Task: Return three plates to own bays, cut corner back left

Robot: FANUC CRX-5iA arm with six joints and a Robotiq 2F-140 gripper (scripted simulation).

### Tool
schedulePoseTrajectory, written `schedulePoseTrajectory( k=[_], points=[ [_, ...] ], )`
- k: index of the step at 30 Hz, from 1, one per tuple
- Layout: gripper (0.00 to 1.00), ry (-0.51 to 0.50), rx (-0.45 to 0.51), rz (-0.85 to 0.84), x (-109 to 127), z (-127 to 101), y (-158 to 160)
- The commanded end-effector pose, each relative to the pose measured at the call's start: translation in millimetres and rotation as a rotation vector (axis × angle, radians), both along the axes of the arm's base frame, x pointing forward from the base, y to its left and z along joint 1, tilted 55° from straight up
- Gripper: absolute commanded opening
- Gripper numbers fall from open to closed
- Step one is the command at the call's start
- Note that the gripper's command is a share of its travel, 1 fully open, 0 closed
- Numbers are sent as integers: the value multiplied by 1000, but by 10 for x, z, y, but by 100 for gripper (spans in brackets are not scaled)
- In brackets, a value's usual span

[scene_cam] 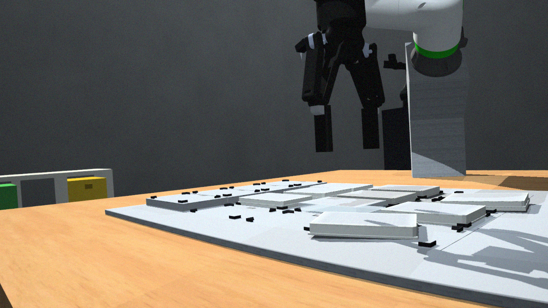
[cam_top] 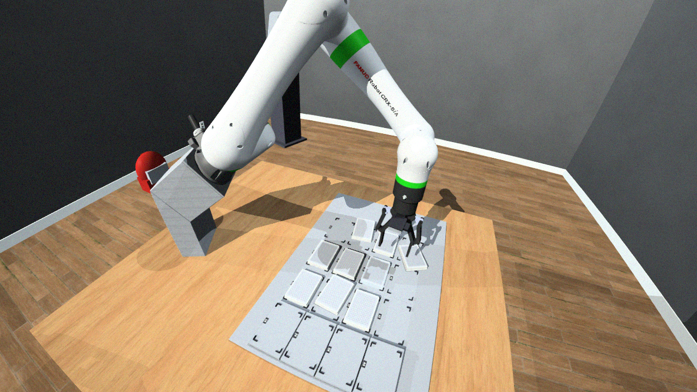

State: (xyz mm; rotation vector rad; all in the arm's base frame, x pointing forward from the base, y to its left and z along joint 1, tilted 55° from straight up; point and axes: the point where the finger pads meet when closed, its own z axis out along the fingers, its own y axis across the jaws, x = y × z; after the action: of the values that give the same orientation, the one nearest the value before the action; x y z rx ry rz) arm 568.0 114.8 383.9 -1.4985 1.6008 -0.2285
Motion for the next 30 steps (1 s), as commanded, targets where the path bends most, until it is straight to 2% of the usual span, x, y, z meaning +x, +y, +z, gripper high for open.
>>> schedulePoseTrajectory(
  k=[1, 5, 30],
  points=[
    [70, -2, 1, 1, -8, -83, -63],
    [70, -2, 1, 1, -14, -152, -104],
    [70, -2, 0, 1, -83, -940, -576]
  ],
)
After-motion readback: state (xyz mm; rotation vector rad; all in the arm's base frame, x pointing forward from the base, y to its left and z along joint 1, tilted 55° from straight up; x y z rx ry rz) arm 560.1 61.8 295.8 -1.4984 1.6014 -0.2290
